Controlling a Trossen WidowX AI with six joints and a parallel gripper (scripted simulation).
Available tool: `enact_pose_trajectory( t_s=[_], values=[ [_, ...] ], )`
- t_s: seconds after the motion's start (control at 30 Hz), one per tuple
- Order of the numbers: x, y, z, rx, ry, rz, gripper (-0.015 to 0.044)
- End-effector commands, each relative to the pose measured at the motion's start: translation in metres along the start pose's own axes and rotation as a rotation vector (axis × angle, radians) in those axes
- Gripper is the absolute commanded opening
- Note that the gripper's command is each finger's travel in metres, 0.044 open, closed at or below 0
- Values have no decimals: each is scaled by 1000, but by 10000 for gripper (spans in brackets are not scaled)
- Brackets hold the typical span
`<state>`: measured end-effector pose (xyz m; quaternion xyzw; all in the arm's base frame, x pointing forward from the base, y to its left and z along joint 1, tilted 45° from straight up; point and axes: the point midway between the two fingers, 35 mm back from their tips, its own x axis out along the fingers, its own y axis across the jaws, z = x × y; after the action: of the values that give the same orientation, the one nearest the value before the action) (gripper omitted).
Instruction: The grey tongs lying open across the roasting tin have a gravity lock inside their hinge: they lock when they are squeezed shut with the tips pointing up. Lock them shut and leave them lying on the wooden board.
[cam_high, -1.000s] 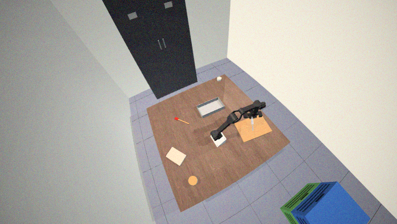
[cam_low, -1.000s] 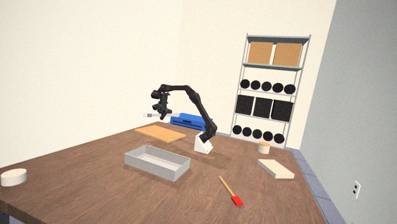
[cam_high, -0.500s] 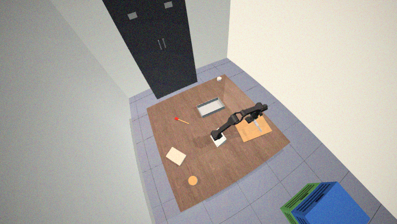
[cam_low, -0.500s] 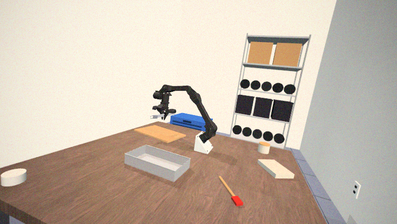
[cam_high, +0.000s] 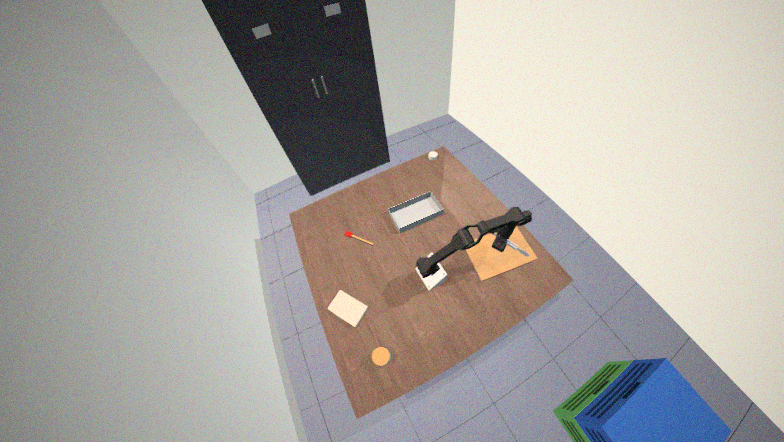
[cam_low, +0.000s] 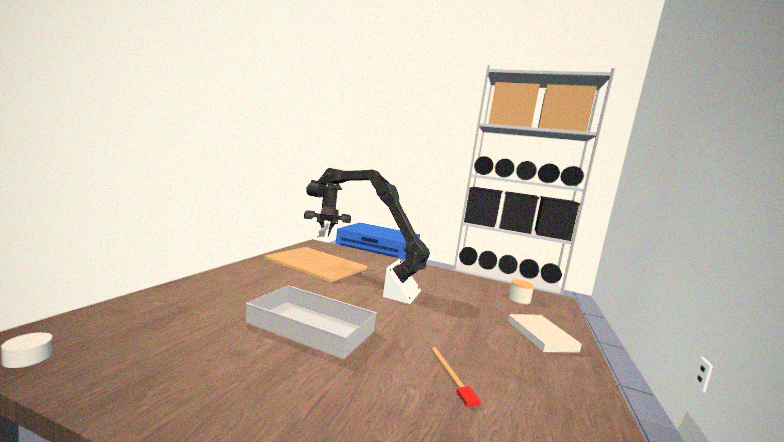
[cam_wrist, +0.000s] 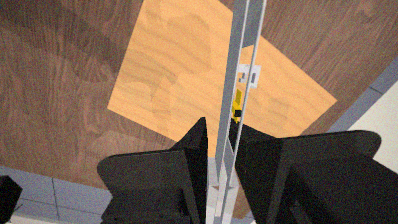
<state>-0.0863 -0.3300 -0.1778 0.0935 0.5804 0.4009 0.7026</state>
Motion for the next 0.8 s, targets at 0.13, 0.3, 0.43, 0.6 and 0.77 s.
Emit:
enact_pose_trajectory(
  t_s=[0.13, 0.3, 0.43, 0.6, 0.77],
  values=[
    [1, 4, -6, -130, 4, 3, -150],
    [1, 4, -6, -130, 4, 3, -150],
    [2, 2, -7, -136, 37, 3, -150],
    [5, -4, -9, -152, 131, 4, -150],
    [7, -10, -10, -167, 230, 5, -150]
  ],
)
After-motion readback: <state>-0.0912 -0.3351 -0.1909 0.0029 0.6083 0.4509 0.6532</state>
